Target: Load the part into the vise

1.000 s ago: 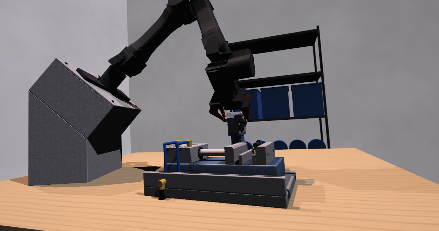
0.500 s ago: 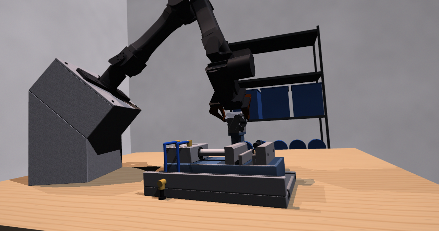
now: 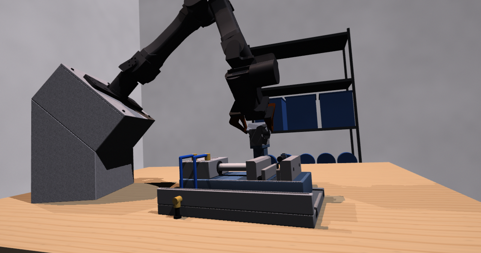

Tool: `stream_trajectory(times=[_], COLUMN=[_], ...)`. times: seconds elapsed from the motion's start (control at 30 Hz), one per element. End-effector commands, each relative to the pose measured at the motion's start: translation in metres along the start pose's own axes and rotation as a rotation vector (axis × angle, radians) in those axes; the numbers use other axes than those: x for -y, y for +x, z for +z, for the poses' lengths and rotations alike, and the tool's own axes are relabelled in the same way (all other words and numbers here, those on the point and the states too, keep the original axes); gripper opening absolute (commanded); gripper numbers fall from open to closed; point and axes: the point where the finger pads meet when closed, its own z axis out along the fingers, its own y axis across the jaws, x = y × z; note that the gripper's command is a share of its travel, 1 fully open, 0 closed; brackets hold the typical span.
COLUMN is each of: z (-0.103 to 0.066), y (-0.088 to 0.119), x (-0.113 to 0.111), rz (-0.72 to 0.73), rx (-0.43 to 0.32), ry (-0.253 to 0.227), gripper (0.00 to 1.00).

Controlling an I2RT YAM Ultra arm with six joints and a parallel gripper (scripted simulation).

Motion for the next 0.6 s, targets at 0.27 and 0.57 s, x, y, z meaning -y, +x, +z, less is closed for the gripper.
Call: stream_trajectory(times=[0.27, 0.57], z=[0.0008, 0.0041], y=[-0.0023, -0.0008], x=[-0.0021, -0.0031], rz=[0.008, 0.009], rx=[0.023, 0.025], ry=[-0.001, -0.005], gripper=[0.81, 0.81])
